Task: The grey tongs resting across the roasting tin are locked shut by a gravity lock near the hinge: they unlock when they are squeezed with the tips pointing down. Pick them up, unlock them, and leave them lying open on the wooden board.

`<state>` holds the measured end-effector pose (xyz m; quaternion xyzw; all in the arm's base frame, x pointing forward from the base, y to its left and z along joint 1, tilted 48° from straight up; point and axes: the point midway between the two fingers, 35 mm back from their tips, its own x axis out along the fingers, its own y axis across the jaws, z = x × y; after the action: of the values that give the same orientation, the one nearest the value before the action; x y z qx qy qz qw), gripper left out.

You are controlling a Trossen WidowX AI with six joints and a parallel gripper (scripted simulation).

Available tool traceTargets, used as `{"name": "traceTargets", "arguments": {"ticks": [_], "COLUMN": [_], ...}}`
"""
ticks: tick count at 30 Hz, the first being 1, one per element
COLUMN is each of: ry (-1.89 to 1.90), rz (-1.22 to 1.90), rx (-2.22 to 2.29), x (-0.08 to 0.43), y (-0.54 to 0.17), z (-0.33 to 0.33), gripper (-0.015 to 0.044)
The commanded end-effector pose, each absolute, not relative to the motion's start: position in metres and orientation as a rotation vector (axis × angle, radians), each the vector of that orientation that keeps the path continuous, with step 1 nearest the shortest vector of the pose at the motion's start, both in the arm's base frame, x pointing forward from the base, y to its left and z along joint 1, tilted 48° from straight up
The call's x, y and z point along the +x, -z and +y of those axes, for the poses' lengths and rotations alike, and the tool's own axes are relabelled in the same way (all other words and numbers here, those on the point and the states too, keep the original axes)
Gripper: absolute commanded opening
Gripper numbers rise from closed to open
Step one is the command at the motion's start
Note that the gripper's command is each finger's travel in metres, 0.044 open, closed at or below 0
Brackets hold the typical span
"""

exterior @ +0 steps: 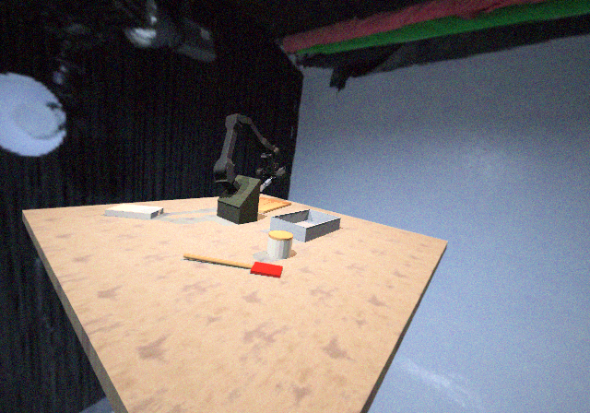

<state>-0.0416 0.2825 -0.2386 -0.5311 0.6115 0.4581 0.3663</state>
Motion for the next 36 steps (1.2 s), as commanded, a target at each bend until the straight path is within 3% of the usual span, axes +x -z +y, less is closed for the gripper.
{"name": "traceTargets", "arguments": {"ticks": [1, 36], "ry": [-1.161, -0.927], "rz": [1.605, 1.901], "rx": [-1.404, -1.713], "x": [-0.042, -0.043], "y": [0.238, 0.21], "z": [0.289, 0.293], "gripper": [-0.015, -0.015]}}
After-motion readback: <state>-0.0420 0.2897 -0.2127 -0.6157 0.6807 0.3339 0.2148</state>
